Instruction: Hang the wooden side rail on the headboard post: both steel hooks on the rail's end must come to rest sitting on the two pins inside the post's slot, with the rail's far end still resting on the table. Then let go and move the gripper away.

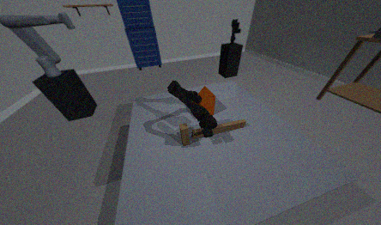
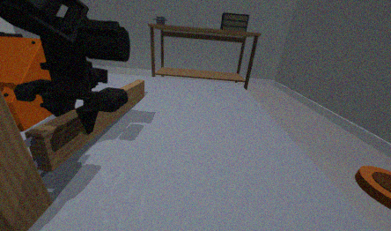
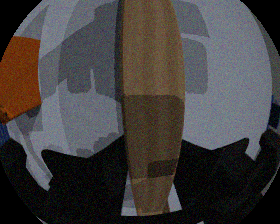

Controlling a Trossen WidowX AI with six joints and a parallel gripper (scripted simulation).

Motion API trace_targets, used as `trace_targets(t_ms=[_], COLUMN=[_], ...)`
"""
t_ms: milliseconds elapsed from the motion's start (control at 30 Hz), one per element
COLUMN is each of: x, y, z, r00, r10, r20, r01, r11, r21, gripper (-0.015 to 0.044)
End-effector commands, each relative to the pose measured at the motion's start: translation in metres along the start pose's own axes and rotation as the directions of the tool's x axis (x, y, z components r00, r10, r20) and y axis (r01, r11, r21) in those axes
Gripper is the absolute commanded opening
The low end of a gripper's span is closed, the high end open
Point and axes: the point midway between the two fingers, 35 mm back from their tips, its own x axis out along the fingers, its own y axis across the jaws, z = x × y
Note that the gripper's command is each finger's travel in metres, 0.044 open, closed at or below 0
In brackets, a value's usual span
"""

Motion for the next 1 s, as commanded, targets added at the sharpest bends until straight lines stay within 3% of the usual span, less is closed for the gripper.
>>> trace_targets(t_ms=[0, 967], x=[-0.0086, -0.0091], y=[-0.0064, -0.0082], z=[-0.0017, -0.0034], r00=[1.000, 1.000], r10=[-0.028, -0.028], r20=[0.005, 0.004], r01=[0.028, 0.028], r11=[0.999, 0.999], r21=[0.022, 0.022], gripper=[0.0000, 0.0000])
